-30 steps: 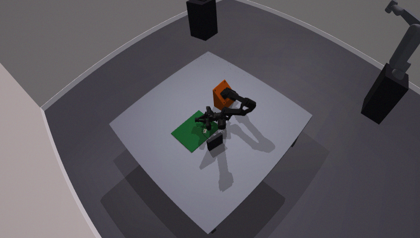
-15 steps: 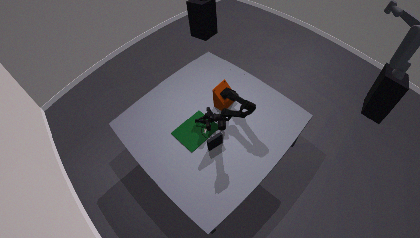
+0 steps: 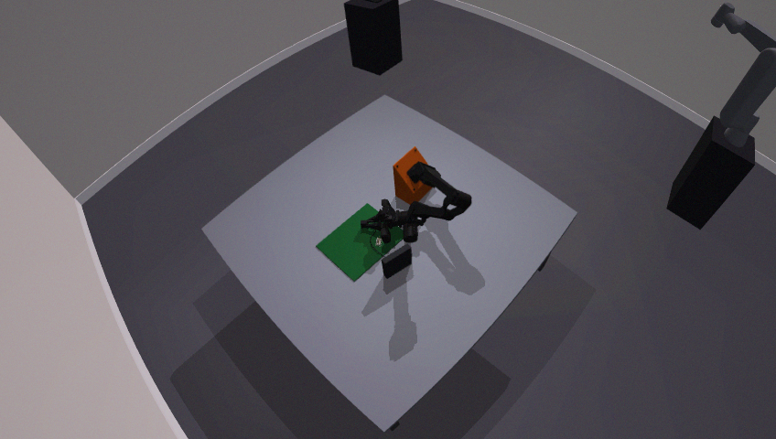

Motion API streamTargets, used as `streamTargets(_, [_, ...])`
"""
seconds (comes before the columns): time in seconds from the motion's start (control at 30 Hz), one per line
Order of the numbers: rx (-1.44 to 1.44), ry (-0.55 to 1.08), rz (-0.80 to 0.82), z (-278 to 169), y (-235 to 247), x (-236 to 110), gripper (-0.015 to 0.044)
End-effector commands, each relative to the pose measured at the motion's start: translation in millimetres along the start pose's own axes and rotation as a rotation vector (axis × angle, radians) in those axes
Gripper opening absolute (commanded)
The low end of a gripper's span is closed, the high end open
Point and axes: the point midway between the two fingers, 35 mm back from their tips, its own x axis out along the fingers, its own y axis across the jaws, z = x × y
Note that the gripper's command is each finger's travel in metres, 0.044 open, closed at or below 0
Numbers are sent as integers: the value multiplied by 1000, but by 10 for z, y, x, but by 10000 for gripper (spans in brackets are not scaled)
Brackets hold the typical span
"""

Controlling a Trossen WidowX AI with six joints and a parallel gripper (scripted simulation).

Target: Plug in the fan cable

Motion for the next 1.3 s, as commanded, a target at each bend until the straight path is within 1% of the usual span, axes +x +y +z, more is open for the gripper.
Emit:
streamTargets(0.0, [0,-5,-4,-42,-4,19,0])
streamTargets(1.27, [0,0,0,-28,0,5,0])
